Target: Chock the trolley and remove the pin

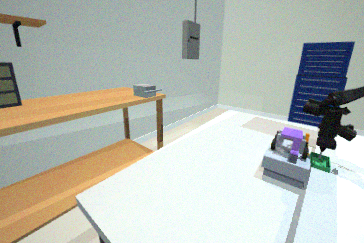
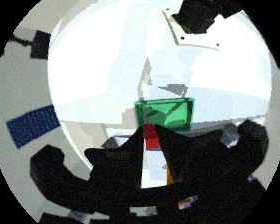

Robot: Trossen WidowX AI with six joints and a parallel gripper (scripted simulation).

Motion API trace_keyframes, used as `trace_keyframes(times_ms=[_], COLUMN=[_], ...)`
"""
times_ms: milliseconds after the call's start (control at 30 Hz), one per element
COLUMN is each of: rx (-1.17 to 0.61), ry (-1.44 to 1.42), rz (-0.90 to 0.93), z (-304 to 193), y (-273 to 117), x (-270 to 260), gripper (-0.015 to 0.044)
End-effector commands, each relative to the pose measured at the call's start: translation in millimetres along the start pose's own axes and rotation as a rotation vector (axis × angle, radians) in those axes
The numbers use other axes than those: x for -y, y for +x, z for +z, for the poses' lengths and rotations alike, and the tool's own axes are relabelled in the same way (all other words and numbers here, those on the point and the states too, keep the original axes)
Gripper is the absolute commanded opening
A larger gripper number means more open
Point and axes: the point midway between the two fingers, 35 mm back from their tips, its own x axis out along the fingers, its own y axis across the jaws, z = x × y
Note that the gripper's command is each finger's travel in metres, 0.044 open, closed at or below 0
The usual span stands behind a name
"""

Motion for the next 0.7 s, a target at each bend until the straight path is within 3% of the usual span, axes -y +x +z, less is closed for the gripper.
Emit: trace_keyframes(times_ms=[0,667], rx=[0.000,0.000], ry=[-0.001,-0.001], rz=[0.003,0.002], z=[0,0], y=[1,4], x=[2,18], gripper=[0.0184,0.0190])
